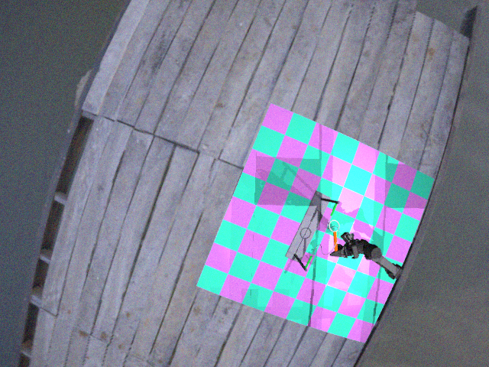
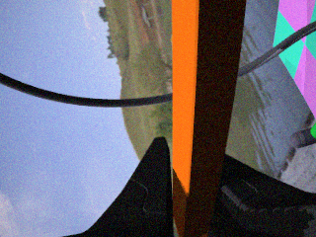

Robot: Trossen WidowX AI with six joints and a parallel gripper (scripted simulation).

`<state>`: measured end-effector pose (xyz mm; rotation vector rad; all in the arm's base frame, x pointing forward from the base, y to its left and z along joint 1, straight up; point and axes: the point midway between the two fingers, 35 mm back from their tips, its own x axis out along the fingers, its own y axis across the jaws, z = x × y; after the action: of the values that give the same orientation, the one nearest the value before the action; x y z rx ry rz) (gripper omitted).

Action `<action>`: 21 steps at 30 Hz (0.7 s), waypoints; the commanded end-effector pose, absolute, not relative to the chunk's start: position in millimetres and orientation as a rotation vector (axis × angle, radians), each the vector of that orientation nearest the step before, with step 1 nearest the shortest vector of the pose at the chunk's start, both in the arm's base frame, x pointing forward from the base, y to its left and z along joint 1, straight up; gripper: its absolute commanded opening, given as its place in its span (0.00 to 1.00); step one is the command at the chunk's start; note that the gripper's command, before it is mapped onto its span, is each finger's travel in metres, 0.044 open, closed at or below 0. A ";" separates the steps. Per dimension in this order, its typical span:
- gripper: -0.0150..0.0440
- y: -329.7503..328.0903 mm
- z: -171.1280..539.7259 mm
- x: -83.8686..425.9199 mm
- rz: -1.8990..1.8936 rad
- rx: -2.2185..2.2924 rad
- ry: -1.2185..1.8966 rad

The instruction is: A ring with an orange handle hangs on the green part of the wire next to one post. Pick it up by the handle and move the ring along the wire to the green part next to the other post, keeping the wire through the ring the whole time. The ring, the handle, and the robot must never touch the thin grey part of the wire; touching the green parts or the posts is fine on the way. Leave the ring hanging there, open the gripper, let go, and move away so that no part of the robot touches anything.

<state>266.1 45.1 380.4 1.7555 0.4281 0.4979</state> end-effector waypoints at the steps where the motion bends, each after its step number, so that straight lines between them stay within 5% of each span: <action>1: 0.00 46.2 381.4 265.3 0.487 1.702 0.440; 21: 0.00 47.5 372.3 265.6 0.396 1.503 0.504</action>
<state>265.8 47.6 370.7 1.5378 0.5031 0.4049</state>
